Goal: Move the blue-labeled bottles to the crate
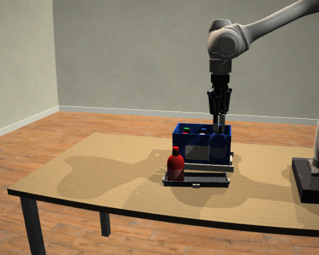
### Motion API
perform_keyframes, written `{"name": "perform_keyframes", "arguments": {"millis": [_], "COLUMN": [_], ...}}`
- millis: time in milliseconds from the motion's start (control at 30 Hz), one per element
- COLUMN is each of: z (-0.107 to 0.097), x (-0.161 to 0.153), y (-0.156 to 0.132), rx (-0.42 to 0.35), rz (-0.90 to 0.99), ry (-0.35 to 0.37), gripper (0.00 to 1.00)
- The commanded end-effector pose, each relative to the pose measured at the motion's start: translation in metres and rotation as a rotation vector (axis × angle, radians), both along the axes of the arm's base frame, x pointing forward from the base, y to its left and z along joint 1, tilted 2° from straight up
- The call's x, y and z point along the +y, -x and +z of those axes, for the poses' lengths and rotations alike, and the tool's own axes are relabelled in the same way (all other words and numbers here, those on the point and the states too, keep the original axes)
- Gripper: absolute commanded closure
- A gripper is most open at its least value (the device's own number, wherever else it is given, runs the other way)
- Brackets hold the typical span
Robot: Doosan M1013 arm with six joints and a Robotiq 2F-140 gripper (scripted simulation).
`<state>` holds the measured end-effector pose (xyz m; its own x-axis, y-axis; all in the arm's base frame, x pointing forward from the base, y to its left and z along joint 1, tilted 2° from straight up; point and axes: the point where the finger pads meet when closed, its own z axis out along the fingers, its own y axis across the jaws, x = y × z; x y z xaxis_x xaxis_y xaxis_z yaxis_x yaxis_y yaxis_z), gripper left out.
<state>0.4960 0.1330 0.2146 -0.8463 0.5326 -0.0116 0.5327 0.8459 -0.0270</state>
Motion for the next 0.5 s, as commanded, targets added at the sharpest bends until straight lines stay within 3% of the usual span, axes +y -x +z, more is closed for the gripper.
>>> {"name": "perform_keyframes", "arguments": {"millis": [0, 467], "z": [0.001, 0.015], "x": [0.000, 0.000], "y": [0.000, 0.000], "rx": [0.000, 0.000], "rz": [0.000, 0.000], "ry": [0.000, 0.000], "gripper": [1.00, 1.00]}}
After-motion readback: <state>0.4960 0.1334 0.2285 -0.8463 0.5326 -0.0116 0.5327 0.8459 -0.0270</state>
